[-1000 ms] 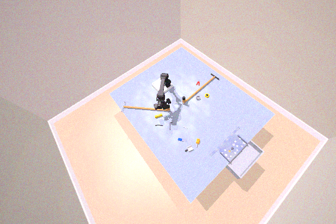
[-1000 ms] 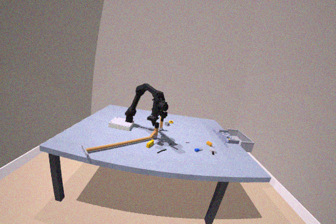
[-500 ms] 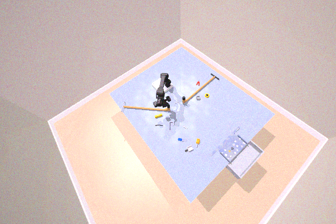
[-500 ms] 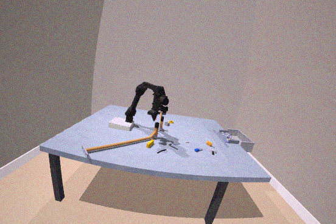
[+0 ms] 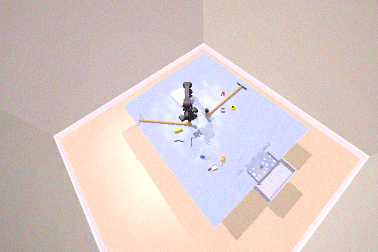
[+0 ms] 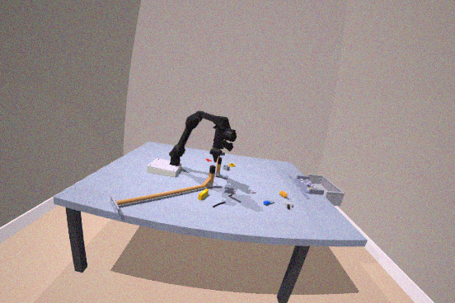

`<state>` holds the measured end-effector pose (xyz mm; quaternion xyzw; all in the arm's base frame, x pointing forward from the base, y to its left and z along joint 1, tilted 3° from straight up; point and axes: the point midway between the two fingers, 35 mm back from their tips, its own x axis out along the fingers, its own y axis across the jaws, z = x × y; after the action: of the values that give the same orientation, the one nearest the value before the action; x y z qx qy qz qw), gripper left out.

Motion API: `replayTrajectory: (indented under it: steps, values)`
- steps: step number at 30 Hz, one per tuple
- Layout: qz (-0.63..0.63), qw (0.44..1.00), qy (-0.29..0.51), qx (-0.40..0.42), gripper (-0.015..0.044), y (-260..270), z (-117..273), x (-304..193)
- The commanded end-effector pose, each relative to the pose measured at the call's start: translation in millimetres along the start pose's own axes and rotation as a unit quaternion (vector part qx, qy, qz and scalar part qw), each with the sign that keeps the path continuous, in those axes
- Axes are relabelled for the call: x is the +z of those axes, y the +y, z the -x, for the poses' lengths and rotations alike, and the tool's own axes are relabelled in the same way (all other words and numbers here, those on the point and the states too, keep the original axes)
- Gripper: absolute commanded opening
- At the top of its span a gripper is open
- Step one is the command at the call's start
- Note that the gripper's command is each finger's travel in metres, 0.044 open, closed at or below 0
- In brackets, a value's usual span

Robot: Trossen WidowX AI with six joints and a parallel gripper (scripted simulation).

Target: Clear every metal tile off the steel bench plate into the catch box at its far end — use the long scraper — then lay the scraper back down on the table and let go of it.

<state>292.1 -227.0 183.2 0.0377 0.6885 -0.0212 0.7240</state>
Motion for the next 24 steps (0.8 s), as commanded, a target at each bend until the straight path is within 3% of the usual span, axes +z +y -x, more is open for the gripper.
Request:
replayTrajectory:
  steps: [1, 24]
  values:
    - [0.031, 0.999, -0.001, -0.003, 0.0000, 15.5, 0.7, 7.1]
    - [0.198, 0.980, 0.000, -0.001, 0.0000, 113.2, -2.1, 39.7]
